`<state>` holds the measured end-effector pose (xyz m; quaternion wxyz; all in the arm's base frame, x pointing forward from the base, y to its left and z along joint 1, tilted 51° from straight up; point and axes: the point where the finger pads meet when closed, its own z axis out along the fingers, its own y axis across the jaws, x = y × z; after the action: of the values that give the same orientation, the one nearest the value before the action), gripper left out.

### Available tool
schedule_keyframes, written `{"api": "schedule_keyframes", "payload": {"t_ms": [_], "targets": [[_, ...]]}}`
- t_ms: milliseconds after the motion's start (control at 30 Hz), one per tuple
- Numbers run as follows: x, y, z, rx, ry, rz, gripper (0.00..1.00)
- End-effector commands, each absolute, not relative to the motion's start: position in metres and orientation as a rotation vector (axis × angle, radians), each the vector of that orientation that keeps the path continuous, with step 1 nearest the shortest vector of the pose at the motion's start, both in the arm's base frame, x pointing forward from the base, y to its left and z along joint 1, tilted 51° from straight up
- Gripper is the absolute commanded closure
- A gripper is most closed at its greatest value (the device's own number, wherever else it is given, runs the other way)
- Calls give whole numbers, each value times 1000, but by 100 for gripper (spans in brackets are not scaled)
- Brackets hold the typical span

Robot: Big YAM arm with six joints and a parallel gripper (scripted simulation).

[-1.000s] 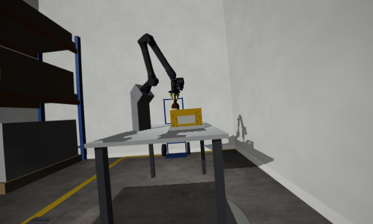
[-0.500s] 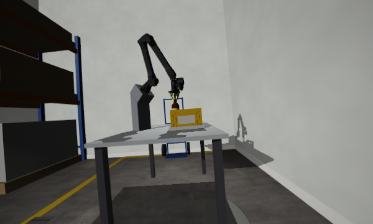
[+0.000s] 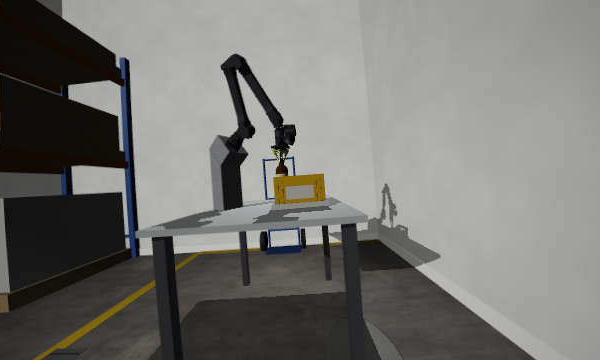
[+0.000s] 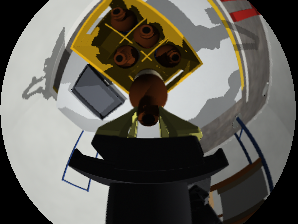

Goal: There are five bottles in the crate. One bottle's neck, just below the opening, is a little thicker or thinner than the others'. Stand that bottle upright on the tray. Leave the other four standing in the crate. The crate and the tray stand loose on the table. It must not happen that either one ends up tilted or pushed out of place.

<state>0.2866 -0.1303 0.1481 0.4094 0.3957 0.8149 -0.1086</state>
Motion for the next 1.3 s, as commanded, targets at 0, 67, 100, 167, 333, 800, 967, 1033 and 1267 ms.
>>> {"api": "schedule_keyframes", "payload": {"t_ms": [0, 67, 100, 167, 333, 800, 967, 1033, 1267], "targets": [[295, -127, 173, 983, 2006, -248, 100], [294, -126, 174, 983, 2006, -248, 100], [294, -126, 175, 983, 2006, -248, 100], [293, -125, 176, 983, 2005, -248, 100], [290, -123, 180, 983, 2005, -247, 100], [282, -115, 191, 983, 2002, -245, 100], [278, -113, 195, 983, 2001, -244, 100], [277, -112, 197, 983, 2001, -244, 100], [275, -110, 200, 983, 2001, -243, 100]]}}
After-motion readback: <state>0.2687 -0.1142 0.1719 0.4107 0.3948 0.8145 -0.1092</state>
